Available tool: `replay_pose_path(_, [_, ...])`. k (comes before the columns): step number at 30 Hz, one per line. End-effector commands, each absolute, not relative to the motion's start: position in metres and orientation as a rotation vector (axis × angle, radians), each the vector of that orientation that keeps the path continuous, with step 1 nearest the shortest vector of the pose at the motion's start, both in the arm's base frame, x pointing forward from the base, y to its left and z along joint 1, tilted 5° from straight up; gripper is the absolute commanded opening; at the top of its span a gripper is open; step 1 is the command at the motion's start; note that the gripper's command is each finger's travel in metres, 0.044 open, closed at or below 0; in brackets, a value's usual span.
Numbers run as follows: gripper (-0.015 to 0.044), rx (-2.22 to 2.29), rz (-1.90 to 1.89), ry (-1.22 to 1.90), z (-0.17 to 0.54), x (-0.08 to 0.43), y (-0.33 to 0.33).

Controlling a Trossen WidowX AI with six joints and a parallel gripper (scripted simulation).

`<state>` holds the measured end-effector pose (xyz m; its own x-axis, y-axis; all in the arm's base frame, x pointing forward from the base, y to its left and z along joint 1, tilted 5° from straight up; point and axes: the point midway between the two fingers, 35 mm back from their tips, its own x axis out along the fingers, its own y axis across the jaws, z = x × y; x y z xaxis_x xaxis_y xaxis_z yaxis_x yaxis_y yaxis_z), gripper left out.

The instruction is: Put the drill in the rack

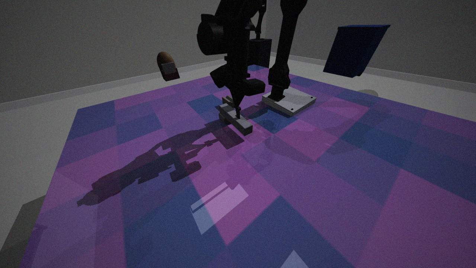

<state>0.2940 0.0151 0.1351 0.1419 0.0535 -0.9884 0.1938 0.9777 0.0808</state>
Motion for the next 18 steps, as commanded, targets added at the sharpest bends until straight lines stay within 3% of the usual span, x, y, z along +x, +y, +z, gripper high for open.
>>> replay_pose_path(1, [0.0026, 0.208, -0.099, 1.493, 0.114, 0.289, 0.02])
replay_pose_path(11, [0.0289, 0.207, -0.099, 1.493, 0.193, 0.29, 0.012])
replay_pose_path(16, [0.042, 0.201, -0.096, 1.477, 0.187, 0.292, 0.011])
replay_pose_path(18, [0.044, 0.121, -0.028, 1.479, 0.181, 0.294, 0.002])
